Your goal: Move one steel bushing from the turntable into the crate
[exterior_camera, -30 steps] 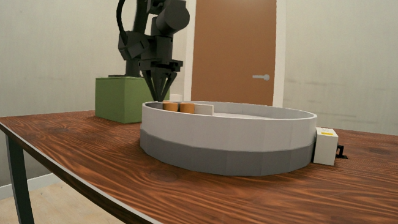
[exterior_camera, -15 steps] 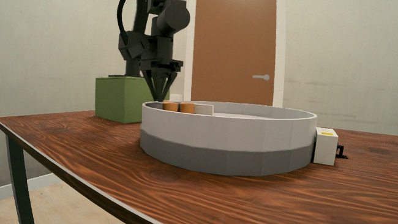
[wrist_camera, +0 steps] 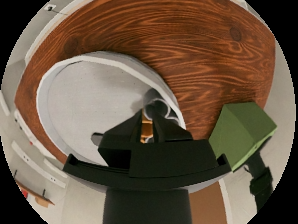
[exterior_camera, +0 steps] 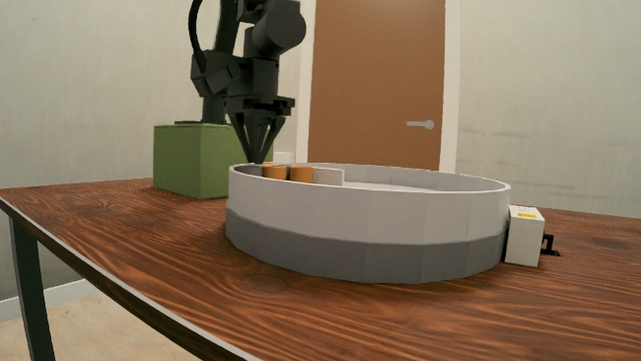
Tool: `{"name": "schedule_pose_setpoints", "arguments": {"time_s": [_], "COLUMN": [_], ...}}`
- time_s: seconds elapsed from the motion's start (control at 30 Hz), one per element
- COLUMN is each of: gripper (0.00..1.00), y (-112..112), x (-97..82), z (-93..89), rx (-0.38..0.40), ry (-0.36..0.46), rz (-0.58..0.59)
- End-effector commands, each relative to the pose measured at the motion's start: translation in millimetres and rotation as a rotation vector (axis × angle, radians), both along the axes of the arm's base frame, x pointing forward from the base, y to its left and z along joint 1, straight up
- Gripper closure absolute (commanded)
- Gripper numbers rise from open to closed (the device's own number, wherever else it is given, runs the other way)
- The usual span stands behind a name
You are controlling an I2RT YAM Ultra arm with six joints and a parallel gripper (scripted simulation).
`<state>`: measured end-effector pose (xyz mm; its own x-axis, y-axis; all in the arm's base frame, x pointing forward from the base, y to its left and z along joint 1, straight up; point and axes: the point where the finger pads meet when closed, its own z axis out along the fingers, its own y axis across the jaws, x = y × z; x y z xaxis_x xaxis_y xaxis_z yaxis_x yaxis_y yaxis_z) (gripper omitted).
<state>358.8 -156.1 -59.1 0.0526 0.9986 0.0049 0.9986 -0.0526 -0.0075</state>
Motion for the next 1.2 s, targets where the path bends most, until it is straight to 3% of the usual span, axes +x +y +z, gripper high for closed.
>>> {"name": "schedule_pose_setpoints", "arguments": {"time_s": [0.0, 0.63, 0.73, 1.17], "gripper": [0.85, 0.85, 0.85, 0.85], "y": [-4.0, -4.5, -7.4, -7.6], "x": [11.6, 10.0, 13.0, 13.0], "z": [9.2, 5.6, 12.9, 13.0], "rx": [-0.015, -0.011, -0.019, -0.019], "ry": [-0.023, -0.014, -0.032, -0.032], "rz": [-0.002, -0.003, -0.003, -0.004]}}
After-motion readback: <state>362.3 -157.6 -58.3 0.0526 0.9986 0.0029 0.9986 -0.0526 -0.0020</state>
